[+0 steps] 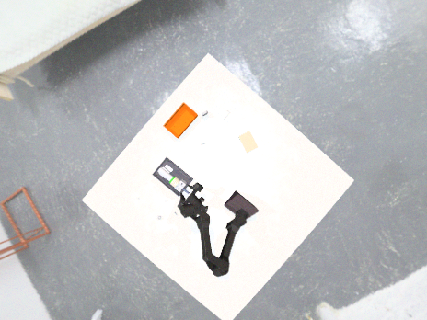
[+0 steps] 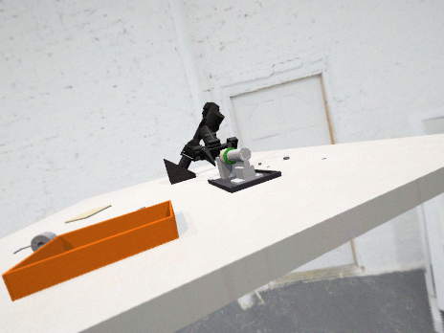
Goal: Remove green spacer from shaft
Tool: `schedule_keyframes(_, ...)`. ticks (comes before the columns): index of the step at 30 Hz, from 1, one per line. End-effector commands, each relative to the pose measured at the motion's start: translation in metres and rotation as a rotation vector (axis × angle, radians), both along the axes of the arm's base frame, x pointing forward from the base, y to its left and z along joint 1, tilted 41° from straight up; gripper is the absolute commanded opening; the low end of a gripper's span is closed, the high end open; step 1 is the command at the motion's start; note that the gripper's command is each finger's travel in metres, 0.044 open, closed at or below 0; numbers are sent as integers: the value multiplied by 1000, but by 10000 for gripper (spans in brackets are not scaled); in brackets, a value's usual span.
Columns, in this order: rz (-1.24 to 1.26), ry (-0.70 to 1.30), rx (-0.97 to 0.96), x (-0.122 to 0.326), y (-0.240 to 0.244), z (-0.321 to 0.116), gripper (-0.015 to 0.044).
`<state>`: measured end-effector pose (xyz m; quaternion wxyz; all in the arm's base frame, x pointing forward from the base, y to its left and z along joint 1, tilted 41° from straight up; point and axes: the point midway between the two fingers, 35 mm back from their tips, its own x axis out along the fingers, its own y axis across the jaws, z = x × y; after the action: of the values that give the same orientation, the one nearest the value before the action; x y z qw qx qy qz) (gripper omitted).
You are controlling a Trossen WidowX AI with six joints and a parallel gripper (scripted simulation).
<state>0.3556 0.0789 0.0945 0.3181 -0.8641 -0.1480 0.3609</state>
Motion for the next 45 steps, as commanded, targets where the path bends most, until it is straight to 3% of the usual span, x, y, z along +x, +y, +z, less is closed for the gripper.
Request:
schedule_keyframes(1, 0, 0, 0, 0, 0, 0, 230)
schedule_keyframes(8, 0, 0, 0, 0, 0, 0, 46)
schedule_keyframes(15, -3, -3, 0, -1, 0, 0, 0)
schedule_keyframes(45, -7, -5, 0, -17, -1, 0, 0)
